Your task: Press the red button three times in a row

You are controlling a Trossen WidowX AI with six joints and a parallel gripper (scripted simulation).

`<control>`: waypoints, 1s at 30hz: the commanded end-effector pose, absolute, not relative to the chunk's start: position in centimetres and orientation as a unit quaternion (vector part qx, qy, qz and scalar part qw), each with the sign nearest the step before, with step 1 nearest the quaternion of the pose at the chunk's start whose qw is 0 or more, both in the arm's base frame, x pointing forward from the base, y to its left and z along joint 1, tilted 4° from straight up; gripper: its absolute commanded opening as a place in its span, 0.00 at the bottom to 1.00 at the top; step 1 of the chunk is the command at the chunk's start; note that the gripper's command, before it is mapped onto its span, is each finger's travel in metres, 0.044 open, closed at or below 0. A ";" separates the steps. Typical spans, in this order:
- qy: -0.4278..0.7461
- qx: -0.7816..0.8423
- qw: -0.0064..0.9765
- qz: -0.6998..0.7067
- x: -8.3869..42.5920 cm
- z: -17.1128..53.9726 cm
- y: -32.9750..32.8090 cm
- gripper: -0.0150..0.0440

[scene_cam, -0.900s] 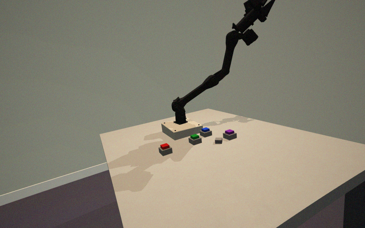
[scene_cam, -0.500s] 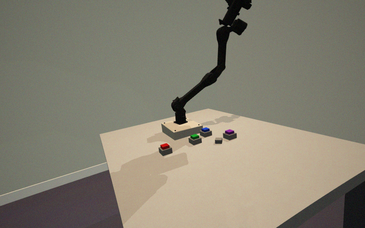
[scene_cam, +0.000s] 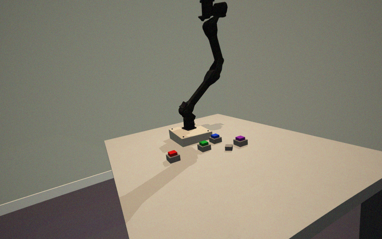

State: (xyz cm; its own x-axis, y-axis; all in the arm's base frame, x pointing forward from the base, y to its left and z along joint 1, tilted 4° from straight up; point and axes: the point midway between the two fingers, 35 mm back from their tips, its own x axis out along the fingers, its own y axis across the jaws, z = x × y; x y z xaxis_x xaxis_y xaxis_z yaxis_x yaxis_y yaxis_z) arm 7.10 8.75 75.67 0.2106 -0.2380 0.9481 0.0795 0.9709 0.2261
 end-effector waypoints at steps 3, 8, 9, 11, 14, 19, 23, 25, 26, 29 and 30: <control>-0.611 0.103 0.752 -0.226 3.6 74.7 -1.4 0.93; -0.572 0.134 0.744 -0.319 2.2 72.5 -9.0 0.93; -0.561 0.140 0.743 -0.337 2.1 71.9 -10.4 0.93; -0.536 0.152 0.742 -0.372 1.9 70.6 -13.4 0.93; -0.491 0.170 0.744 -0.421 2.1 68.2 -17.6 0.93; -0.394 0.195 0.751 -0.492 3.1 63.3 -23.9 0.93; -0.300 0.210 0.761 -0.535 4.6 58.7 -28.2 0.93; -0.248 0.215 0.767 -0.551 5.5 56.2 -30.0 0.93; -0.221 0.217 0.770 -0.557 6.0 54.9 -30.9 0.93; -0.135 0.221 0.780 -0.569 7.6 50.8 -33.0 0.93; -0.105 0.221 0.783 -0.571 8.1 49.4 -33.6 0.93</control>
State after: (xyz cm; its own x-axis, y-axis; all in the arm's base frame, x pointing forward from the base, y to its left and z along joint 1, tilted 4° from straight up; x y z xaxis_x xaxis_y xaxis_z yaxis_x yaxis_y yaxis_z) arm 6.22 -31.03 54.52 0.2890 -0.9536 0.0846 0.7713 0.2843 0.5694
